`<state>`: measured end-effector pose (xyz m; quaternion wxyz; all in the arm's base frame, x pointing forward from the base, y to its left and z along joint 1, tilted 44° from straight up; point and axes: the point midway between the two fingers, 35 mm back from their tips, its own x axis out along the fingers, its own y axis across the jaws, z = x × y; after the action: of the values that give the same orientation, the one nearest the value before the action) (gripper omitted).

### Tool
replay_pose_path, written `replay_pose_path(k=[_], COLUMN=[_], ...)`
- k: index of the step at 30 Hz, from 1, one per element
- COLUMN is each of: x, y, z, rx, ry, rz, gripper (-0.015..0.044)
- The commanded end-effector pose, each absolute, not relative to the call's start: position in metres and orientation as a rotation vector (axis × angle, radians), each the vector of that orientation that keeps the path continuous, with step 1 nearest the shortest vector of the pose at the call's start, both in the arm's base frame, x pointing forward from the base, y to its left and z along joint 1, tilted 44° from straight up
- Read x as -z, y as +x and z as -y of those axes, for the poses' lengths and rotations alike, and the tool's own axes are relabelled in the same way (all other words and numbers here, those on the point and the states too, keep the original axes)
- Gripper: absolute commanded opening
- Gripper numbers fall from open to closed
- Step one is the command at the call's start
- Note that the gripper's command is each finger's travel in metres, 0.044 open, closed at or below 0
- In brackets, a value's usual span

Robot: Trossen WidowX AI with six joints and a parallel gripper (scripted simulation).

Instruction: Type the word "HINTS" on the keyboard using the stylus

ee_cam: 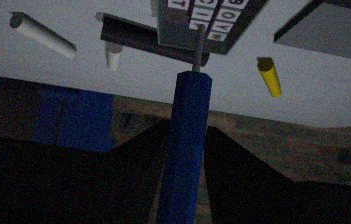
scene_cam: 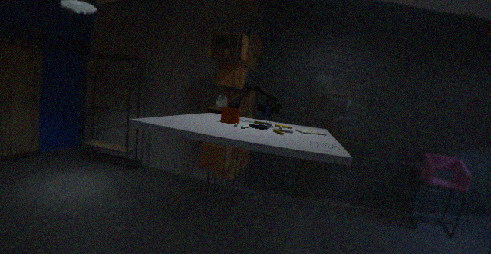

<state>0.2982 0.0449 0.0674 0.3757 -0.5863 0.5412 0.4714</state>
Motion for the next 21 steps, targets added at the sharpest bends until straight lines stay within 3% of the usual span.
replay_pose_path(k=[1,17,20,21], x=[-0.069,-0.055,-0.054,-0.054], y=[0.299,0.296,0.297,0.297], z=[-0.047,-0.060,-0.063,-0.063], rx=[-1.200,-1.200,-1.201,-1.201], ry=[-1.493,-1.493,-1.493,-1.493], rz=[-1.381,-1.380,-1.380,-1.380], gripper=[0.0000,0.0000,0.0079,0.0081])
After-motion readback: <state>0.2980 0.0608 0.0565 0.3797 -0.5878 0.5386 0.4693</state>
